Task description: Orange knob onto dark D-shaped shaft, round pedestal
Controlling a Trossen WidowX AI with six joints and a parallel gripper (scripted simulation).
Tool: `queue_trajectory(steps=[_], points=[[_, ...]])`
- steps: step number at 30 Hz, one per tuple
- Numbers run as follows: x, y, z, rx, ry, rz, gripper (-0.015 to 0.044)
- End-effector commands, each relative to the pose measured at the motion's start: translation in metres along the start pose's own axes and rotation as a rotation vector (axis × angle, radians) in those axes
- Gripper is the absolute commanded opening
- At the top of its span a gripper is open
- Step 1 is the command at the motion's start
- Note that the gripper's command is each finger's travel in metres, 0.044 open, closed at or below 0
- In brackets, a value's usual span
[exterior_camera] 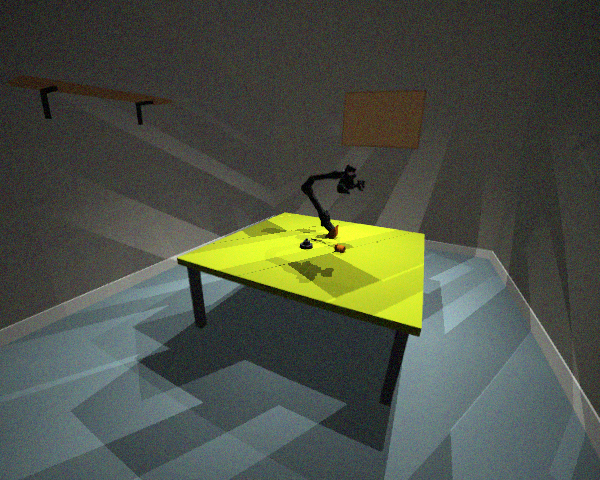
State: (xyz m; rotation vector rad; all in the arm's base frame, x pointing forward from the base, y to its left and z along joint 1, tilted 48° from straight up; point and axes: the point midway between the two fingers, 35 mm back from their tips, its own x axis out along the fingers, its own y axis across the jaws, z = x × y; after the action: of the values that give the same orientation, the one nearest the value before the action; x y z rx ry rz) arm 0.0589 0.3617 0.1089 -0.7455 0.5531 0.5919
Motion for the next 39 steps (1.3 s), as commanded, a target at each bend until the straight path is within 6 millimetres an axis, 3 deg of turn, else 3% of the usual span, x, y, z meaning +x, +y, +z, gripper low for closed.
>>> queue_trajectory(steps=[1,9,16,25,30,39], points=[[0.063,-0.028,-0.022,-0.225,0.253,-0.092,0.044],[0.154,-0.095,-0.094,-0.557,0.796,-0.04,0.044],[0.195,-0.15,-0.179,-0.714,1.238,0.254,0.044],[0.197,-0.153,-0.184,-0.718,1.258,0.275,0.044],[0.204,-0.158,-0.205,-0.719,1.258,0.274,0.044],[0.207,-0.159,-0.213,-0.719,1.258,0.274,0.044]])
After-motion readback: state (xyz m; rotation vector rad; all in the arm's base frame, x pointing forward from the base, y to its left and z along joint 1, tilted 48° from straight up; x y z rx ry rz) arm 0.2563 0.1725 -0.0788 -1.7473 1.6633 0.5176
